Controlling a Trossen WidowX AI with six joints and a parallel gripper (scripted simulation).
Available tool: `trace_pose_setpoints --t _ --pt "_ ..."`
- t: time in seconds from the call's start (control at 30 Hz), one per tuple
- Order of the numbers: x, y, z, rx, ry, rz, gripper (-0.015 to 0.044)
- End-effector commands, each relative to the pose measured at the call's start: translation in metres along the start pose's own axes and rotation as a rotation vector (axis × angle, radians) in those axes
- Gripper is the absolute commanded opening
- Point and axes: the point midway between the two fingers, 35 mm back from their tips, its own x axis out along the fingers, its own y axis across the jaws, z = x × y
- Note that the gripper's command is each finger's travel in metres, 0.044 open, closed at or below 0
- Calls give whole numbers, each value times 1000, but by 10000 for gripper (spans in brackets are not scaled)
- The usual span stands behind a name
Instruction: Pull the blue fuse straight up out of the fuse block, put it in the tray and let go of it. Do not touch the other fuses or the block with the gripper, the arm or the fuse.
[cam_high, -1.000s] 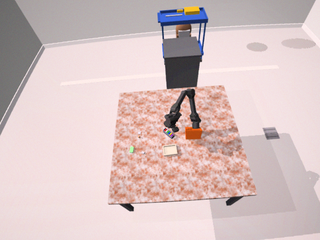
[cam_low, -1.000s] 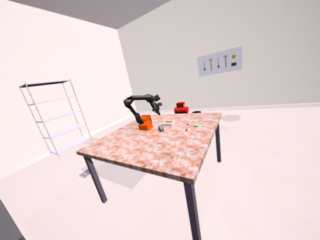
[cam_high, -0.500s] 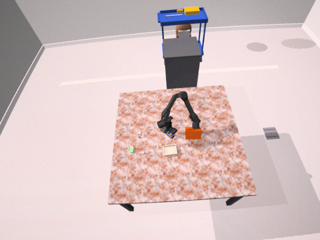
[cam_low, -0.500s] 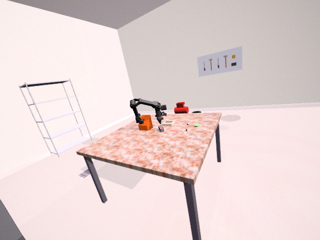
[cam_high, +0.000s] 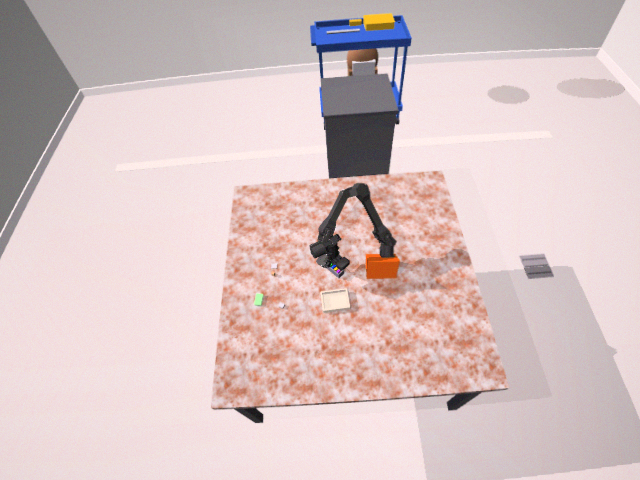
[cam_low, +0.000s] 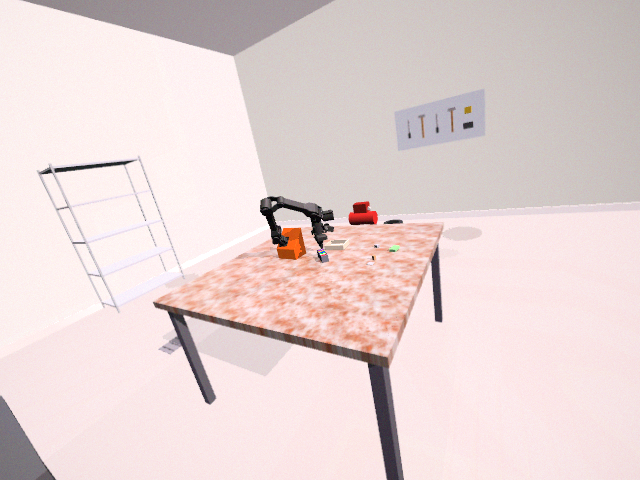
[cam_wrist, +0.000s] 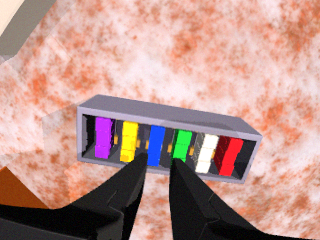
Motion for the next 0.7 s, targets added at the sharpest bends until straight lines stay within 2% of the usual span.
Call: trace_pose_setpoints --t 0.0,0.67 --pt "5 1 -1 -7 5 -3 66" --pt "19 3 -4 -7 6 -4 66"
